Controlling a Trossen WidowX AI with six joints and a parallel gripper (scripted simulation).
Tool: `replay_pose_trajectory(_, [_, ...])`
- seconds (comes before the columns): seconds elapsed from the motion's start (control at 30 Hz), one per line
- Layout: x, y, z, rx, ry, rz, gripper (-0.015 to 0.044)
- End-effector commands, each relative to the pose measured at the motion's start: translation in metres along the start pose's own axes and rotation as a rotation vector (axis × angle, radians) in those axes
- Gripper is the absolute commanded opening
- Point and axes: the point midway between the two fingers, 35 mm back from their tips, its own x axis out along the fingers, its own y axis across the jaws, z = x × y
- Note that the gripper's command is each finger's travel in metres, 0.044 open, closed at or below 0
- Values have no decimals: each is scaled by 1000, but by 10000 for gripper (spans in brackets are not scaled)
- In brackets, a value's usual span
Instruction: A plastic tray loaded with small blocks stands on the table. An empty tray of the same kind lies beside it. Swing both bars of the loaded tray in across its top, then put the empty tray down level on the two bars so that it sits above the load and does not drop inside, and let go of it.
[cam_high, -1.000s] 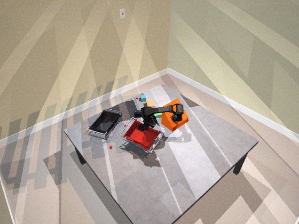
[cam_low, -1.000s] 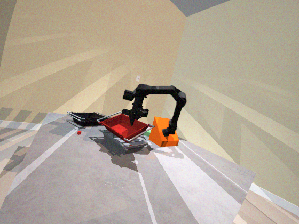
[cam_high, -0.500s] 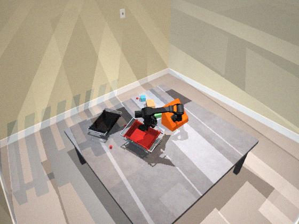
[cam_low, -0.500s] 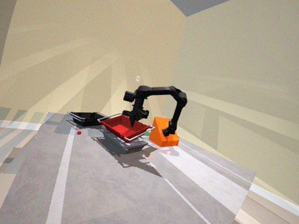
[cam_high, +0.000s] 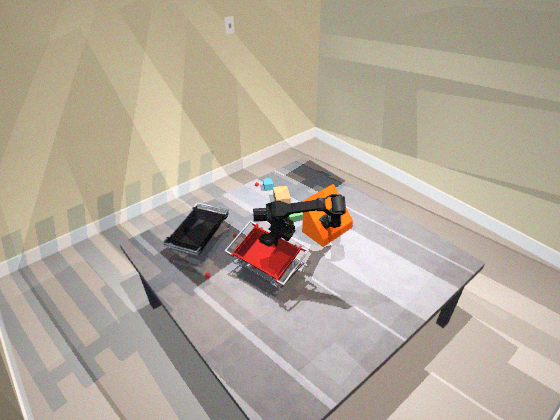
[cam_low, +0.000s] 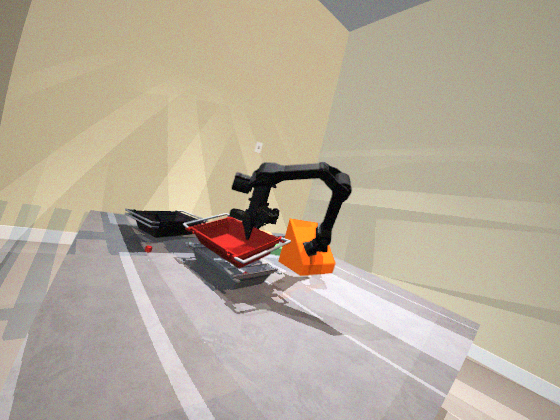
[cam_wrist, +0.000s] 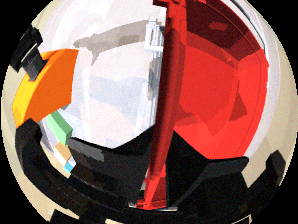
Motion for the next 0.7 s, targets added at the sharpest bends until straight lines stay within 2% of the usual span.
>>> replay_pose_trajectory(0.0, [5,3,2,-1,-1,21,0])
replay_pose_trajectory(0.67, [13,6,2,-1,-1,21,0])
